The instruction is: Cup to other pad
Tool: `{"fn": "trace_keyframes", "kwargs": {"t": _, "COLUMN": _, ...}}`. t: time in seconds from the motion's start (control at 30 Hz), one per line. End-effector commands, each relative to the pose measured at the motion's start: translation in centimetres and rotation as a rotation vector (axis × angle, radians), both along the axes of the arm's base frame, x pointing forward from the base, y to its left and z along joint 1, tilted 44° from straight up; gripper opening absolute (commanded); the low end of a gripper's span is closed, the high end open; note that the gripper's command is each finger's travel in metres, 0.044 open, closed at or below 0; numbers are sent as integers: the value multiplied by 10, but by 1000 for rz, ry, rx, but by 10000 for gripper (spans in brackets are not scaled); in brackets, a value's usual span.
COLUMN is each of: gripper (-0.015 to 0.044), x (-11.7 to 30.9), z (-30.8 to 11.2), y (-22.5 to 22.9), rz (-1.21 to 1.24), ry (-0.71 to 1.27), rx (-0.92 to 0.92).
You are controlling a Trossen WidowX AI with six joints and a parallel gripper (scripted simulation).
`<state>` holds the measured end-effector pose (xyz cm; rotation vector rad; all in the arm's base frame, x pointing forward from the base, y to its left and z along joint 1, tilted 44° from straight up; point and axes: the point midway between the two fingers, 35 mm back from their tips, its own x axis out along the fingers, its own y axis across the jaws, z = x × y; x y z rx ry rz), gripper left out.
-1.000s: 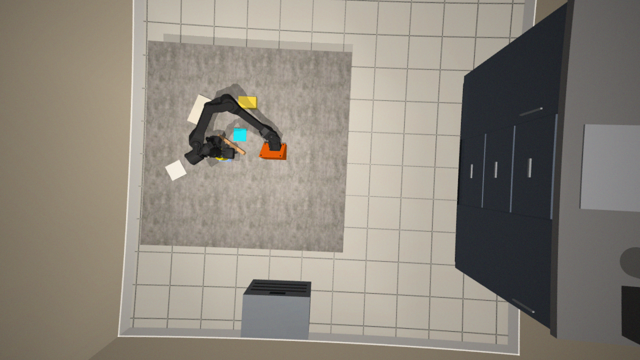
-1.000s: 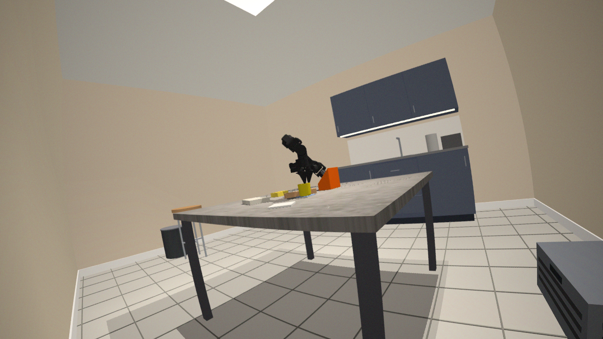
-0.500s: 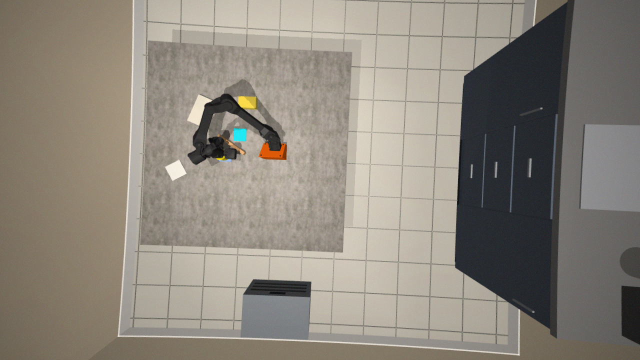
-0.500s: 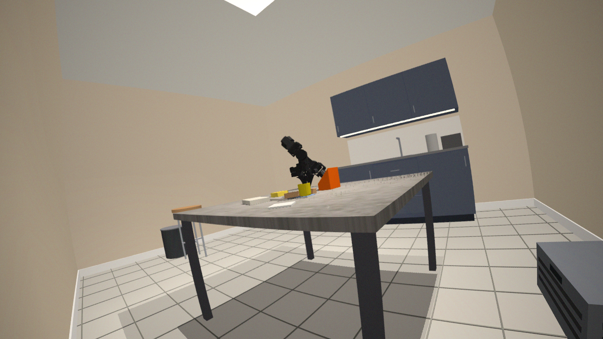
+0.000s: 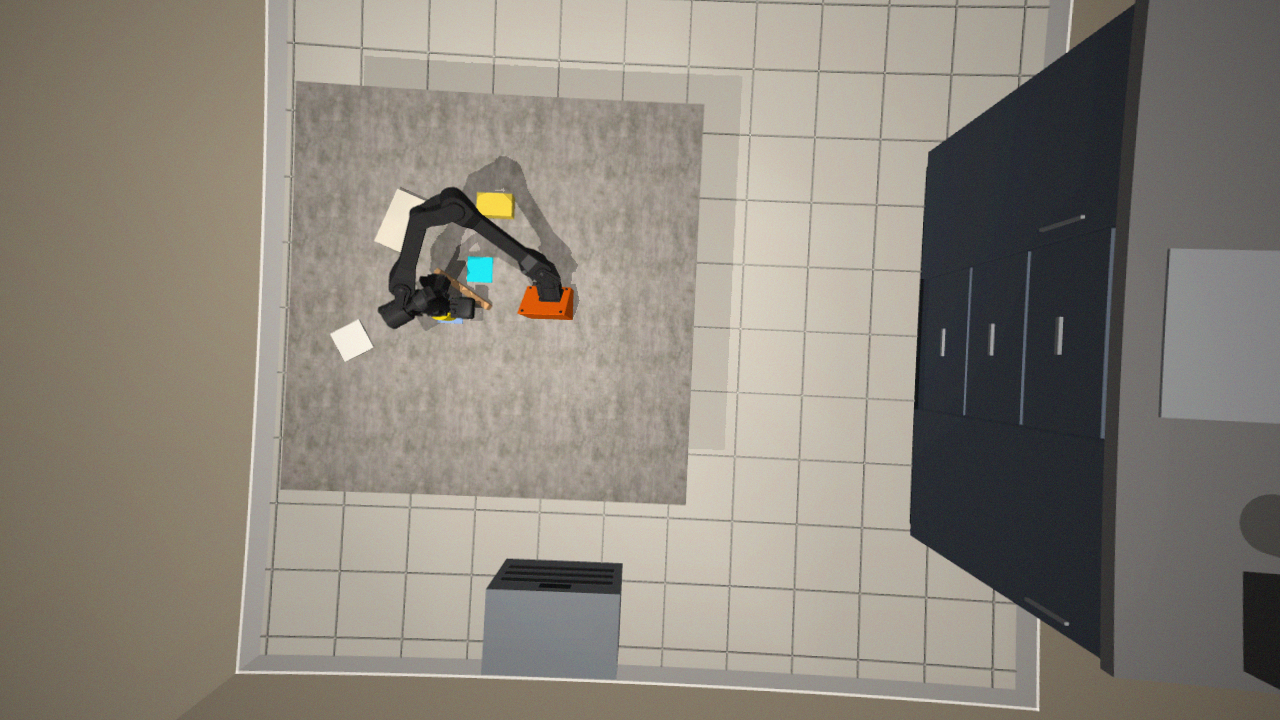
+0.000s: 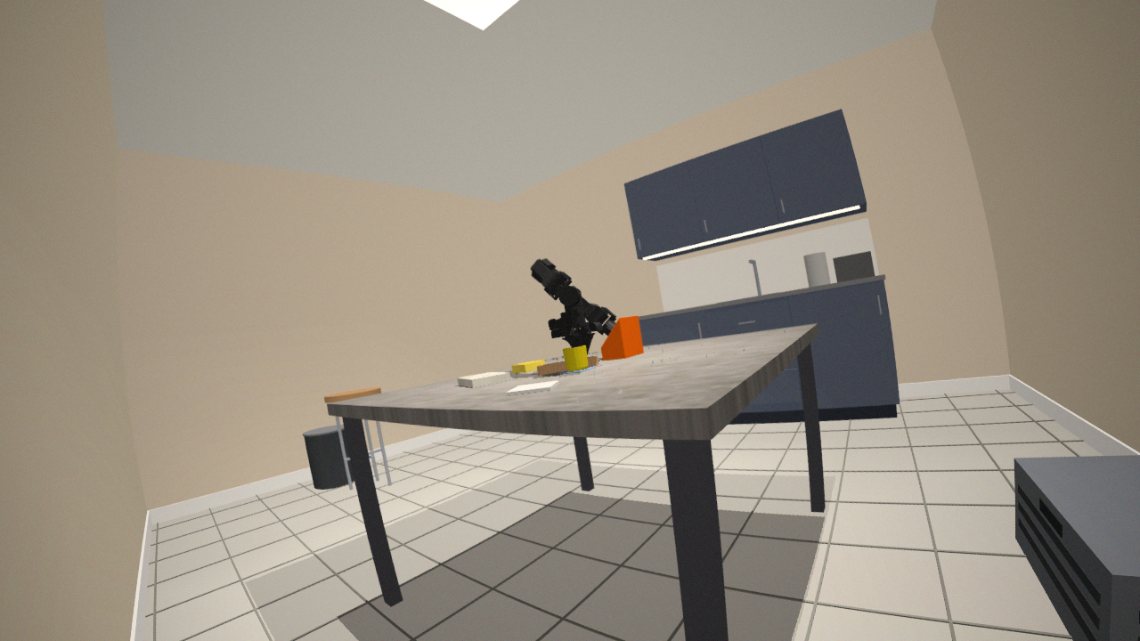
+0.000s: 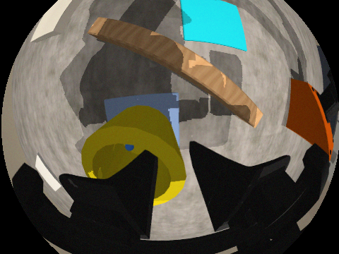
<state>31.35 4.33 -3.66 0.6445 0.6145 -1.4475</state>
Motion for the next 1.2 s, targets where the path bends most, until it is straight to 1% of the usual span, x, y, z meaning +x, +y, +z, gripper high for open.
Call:
{"fn": "trace_keyframes", "kwargs": {"t": 0.0, "gripper": 107, "x": 0, "z": 0, "y": 0, "rz": 0, "ry": 0, "rx": 0}}
{"fn": "trace_keyframes", "kwargs": {"t": 0.53, "gripper": 0, "x": 0, "z": 0, "y": 0, "rz": 0, "ry": 0, "rx": 0}}
{"fn": "trace_keyframes", "kwargs": {"t": 0.7, "gripper": 0, "x": 0, "z": 7, "y": 7, "rz": 1, "ry": 0, "rx": 0}}
{"fn": "trace_keyframes", "kwargs": {"t": 1.07, "gripper": 0, "x": -3, "z": 39, "y": 37, "rz": 9, "ry": 1, "rx": -1}}
{"fn": "trace_keyframes", "kwargs": {"t": 1.17, "gripper": 0, "x": -4, "z": 41, "y": 38, "rz": 9, "ry": 1, "rx": -2}}
